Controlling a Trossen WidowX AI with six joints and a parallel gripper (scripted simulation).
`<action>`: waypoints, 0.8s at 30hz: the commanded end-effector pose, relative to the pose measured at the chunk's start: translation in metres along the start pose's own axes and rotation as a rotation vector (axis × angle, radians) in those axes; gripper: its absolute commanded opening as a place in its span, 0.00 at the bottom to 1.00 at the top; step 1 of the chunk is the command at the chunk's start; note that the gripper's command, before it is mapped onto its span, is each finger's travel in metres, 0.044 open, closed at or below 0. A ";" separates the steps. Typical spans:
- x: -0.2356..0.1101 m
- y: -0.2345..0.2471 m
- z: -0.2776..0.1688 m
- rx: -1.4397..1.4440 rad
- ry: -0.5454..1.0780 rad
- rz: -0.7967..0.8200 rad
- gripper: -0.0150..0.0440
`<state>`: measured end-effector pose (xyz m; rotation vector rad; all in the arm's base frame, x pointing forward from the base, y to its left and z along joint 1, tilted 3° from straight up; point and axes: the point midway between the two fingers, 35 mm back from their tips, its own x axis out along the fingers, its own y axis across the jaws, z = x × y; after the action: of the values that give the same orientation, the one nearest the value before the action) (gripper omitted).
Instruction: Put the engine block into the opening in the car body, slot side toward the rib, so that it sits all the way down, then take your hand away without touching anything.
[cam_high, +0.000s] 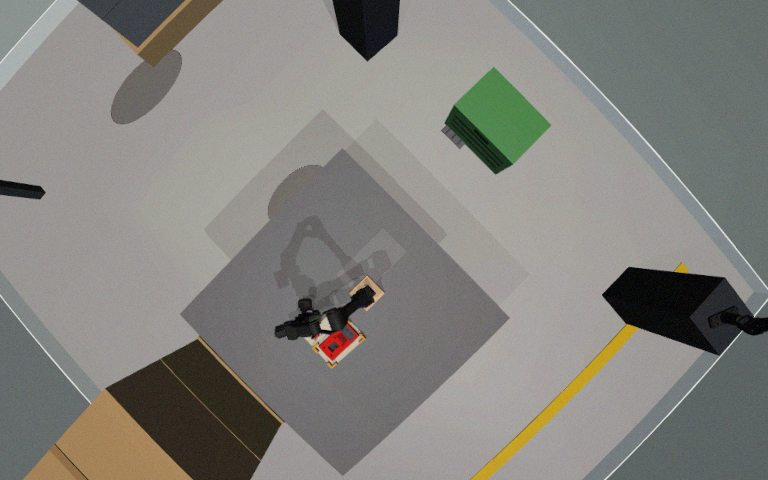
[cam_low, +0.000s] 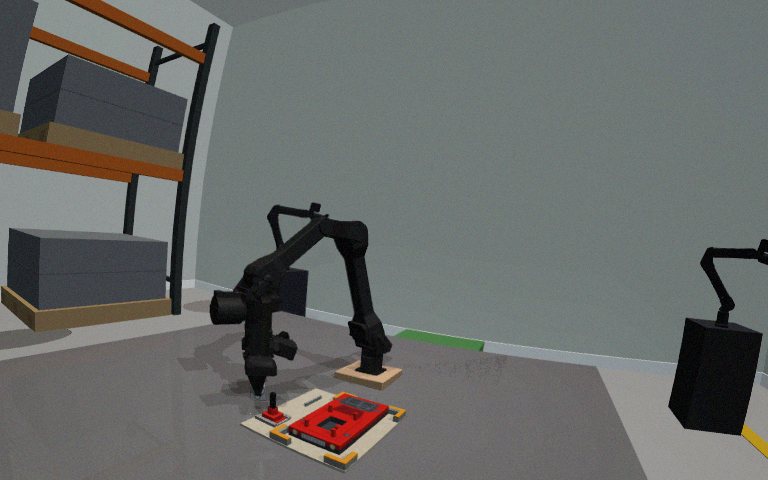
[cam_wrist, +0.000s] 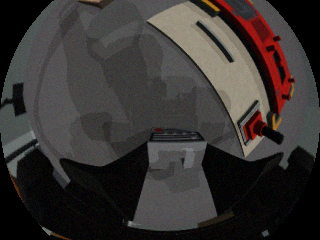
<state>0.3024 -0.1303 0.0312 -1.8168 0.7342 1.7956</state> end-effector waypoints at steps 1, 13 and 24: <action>0.001 0.000 0.001 -0.005 -0.001 0.002 0.56; -0.025 -0.001 -0.007 -0.004 -0.001 0.002 0.25; -0.060 -0.002 -0.012 -0.004 0.000 0.002 0.25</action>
<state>0.3097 -0.1332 0.0761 -1.8039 0.7337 1.8089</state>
